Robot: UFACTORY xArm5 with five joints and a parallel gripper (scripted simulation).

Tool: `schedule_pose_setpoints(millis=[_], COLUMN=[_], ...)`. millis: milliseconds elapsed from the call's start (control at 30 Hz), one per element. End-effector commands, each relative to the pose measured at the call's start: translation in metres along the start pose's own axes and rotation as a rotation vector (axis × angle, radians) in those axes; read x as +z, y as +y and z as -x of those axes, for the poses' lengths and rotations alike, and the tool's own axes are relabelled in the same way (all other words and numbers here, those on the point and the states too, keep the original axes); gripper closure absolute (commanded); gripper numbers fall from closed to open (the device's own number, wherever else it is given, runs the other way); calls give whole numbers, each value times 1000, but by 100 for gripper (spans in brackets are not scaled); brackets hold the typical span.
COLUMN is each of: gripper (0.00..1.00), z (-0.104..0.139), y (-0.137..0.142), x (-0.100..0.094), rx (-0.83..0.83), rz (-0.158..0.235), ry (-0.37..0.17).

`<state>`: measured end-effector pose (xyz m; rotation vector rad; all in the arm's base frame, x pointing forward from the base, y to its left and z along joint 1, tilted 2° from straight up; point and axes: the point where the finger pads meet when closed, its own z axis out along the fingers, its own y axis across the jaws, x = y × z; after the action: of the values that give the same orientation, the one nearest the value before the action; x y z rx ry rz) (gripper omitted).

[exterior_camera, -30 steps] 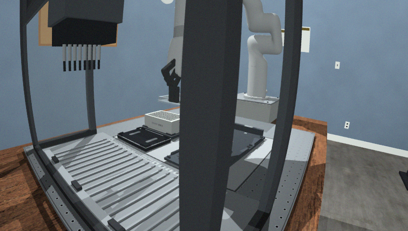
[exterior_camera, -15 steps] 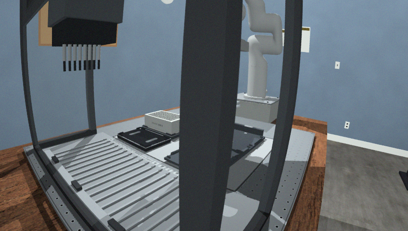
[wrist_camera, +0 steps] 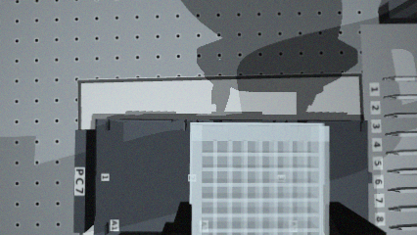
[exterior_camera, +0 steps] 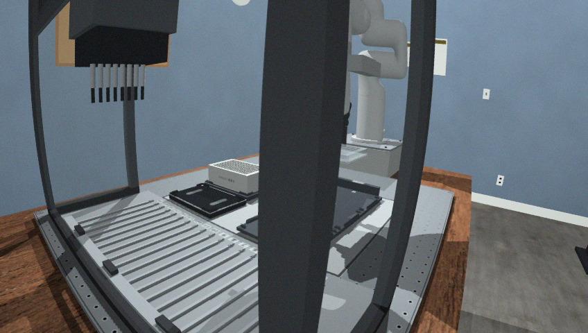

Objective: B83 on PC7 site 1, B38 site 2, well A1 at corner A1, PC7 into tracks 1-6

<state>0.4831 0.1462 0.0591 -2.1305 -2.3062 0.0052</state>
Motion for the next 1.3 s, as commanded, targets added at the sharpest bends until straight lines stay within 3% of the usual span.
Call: schedule_pose_setpoints(millis=[0,500,1267], gripper=[100,100,100], z=[-1,-1,0], y=[1,1,1], x=[-2,2,37], rx=[0,0,0], rz=[10,10,10], ry=[-26,-26,-26])
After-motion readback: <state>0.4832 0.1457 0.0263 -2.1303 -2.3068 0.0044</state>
